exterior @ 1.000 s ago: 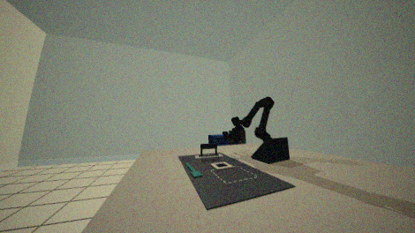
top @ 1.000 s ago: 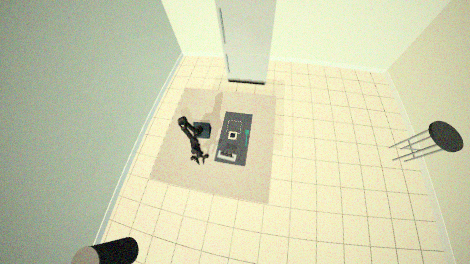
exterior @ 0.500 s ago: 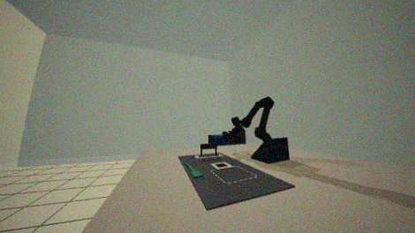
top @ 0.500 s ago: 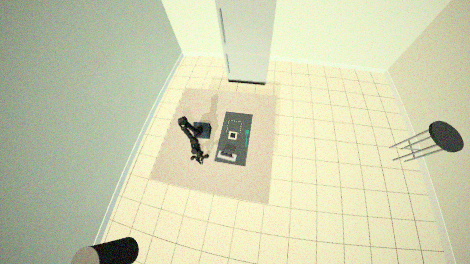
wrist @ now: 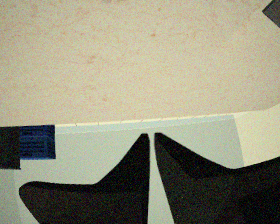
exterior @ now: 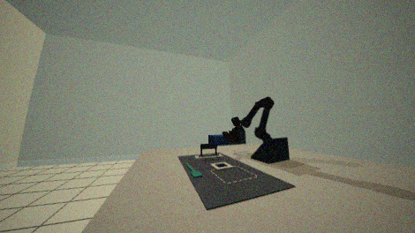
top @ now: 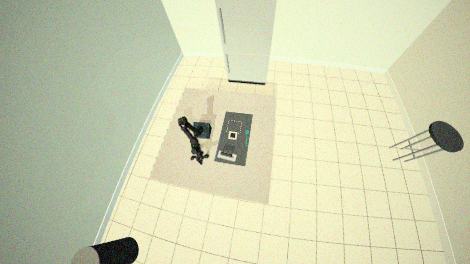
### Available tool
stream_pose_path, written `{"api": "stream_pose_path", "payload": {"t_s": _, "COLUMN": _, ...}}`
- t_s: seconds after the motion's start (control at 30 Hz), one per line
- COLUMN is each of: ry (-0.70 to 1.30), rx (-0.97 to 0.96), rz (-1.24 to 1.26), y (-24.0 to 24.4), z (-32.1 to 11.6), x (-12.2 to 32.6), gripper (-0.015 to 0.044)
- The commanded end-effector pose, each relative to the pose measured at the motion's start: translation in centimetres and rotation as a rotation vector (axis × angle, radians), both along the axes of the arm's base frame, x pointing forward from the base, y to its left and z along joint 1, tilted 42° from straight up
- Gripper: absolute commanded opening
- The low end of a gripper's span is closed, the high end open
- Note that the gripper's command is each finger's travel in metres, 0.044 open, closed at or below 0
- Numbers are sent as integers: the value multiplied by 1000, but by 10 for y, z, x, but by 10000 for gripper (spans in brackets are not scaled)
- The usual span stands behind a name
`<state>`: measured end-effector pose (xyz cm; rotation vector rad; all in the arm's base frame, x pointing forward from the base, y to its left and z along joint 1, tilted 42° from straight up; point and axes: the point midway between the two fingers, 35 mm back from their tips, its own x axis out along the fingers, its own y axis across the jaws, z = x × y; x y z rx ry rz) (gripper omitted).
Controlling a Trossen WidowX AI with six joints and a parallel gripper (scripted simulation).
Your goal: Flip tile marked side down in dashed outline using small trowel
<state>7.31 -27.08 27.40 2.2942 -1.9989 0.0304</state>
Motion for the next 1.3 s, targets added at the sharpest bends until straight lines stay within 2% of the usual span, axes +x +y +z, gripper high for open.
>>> {"api": "stream_pose_path", "payload": {"t_s": 0.0, "ry": 0, "rx": 0, "rz": 0, "y": 0, "z": 0, "x": 0, "gripper": 79}}
{"api": "stream_pose_path", "payload": {"t_s": 0.03, "ry": 0, "rx": 0, "rz": 0, "y": 0, "z": 0, "x": 0, "gripper": 100}}
{"api": "stream_pose_path", "payload": {"t_s": 0.73, "ry": 0, "rx": 0, "rz": 0, "y": 0, "z": 0, "x": 0, "gripper": 100}}
{"api": "stream_pose_path", "payload": {"t_s": 0.87, "ry": 0, "rx": 0, "rz": 0, "y": 0, "z": 0, "x": 0, "gripper": 0}}
{"api": "stream_pose_path", "payload": {"t_s": 1.27, "ry": 0, "rx": 0, "rz": 0, "y": 0, "z": 0, "x": 0, "gripper": 0}}
